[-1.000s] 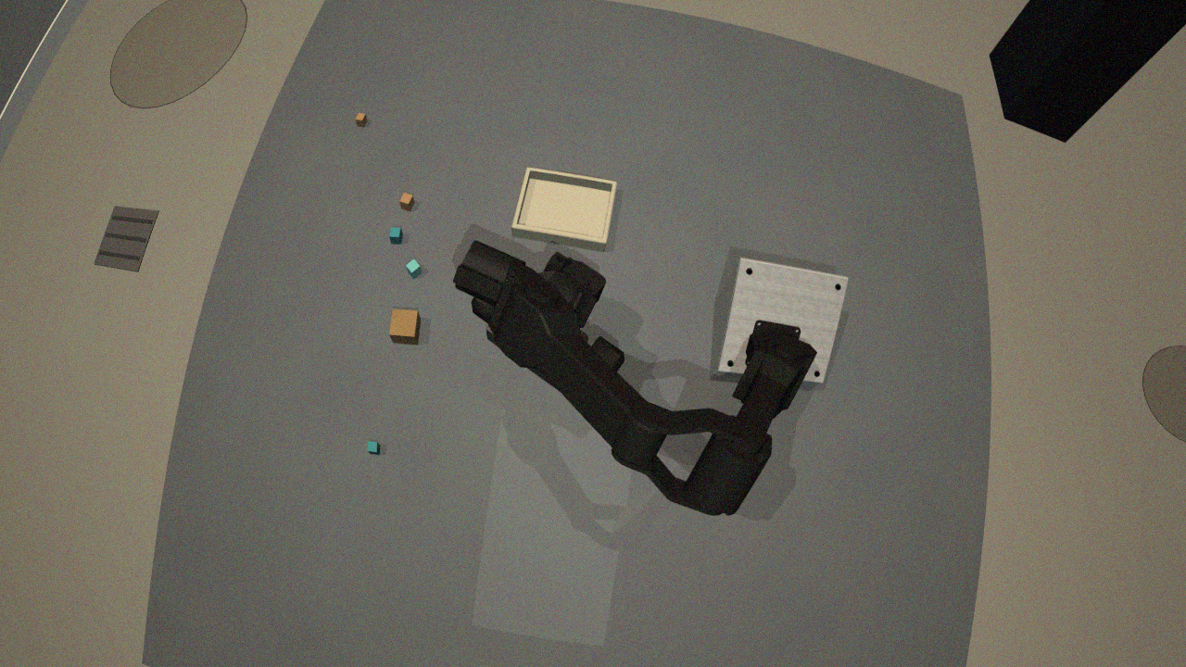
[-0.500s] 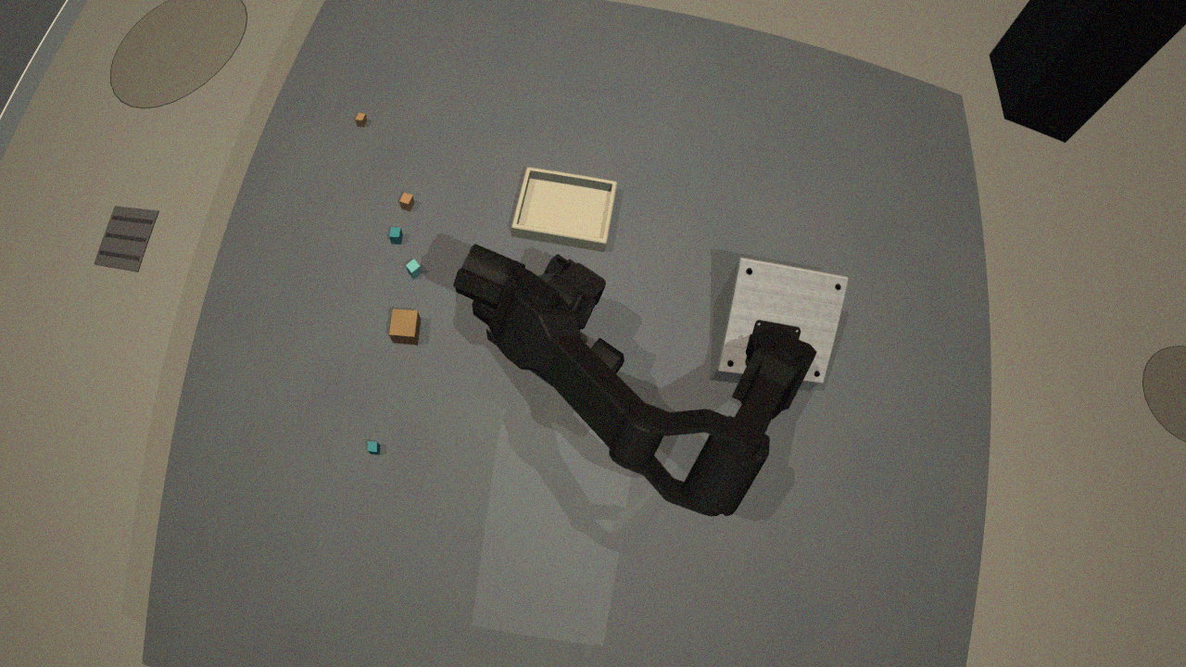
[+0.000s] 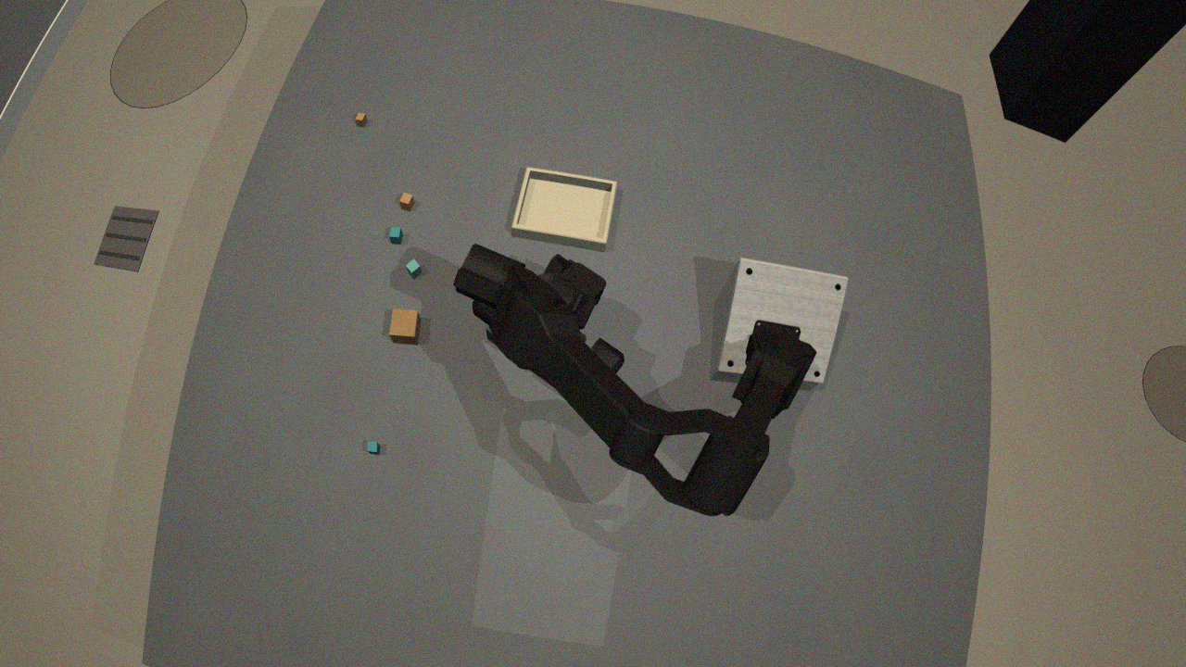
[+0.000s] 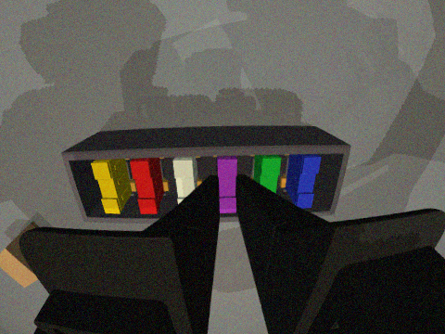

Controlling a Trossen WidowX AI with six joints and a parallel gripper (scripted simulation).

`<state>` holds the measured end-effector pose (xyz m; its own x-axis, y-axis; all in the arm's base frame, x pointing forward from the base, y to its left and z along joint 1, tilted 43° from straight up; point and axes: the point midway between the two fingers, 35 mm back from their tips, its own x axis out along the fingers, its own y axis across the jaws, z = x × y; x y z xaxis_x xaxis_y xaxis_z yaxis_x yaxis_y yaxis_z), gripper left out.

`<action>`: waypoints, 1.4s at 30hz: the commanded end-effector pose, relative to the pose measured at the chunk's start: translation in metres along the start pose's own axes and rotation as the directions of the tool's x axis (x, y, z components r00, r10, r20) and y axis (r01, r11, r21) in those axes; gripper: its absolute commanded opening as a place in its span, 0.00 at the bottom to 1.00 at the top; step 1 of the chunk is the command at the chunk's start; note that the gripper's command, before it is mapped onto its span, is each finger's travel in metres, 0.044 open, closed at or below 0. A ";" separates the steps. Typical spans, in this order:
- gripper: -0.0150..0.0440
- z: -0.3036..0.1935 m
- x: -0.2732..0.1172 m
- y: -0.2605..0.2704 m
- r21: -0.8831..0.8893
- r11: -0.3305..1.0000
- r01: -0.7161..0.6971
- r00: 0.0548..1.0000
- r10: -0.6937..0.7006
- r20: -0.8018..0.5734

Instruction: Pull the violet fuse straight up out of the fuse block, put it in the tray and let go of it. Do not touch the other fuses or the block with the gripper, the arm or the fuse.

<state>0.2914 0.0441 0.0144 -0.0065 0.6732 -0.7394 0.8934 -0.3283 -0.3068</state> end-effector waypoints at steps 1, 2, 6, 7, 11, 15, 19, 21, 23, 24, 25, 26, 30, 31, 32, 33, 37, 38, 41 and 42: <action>0.25 0.000 -0.002 0.000 -0.002 1.000 -0.001 1.000 0.001 0.000; 0.25 0.000 -0.003 0.000 -0.002 1.000 -0.001 1.000 0.001 0.000; 0.25 0.000 -0.005 0.001 -0.002 1.000 -0.001 1.000 0.001 0.000; 0.25 0.000 -0.005 0.001 -0.002 1.000 -0.001 1.000 0.001 0.000; 0.25 0.000 -0.007 0.001 -0.002 1.000 -0.001 1.000 0.001 0.000; 0.25 0.000 -0.009 0.001 -0.001 1.000 -0.001 1.000 0.001 0.000; 0.25 0.000 -0.011 0.001 -0.001 1.000 -0.001 1.000 0.001 0.000; 0.25 0.000 -0.012 0.001 -0.001 1.000 -0.001 1.000 0.001 0.000; 0.25 0.000 -0.013 0.001 -0.001 1.000 -0.001 1.000 0.001 0.000; 0.25 0.000 -0.013 0.001 -0.001 1.000 -0.001 1.000 0.001 0.000; 0.25 0.000 -0.014 0.001 -0.001 1.000 -0.001 1.000 0.001 0.000; 0.25 0.000 -0.014 0.001 -0.001 1.000 -0.001 1.000 0.001 0.000; 0.25 0.000 -0.016 0.001 0.000 1.000 -0.001 1.000 0.001 0.000; 0.25 0.000 -0.017 0.001 0.000 1.000 -0.001 1.000 0.001 0.000; 0.25 0.000 -0.017 0.001 0.000 1.000 -0.001 1.000 0.001 0.000; 0.25 0.000 -0.018 0.001 0.000 1.000 -0.001 1.000 0.001 0.000; 0.25 0.000 -0.020 0.001 0.000 1.000 0.000 1.000 0.000 0.000; 0.25 0.000 -0.020 0.001 0.000 1.000 0.000 1.000 0.000 0.000; 0.25 0.000 -0.022 0.001 0.001 1.000 0.000 1.000 0.000 0.000; 0.25 0.000 -0.022 0.001 0.001 1.000 0.000 1.000 0.000 0.000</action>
<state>0.2912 0.0311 0.0276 -0.0109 0.6778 -0.7351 0.8897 -0.3291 -0.3166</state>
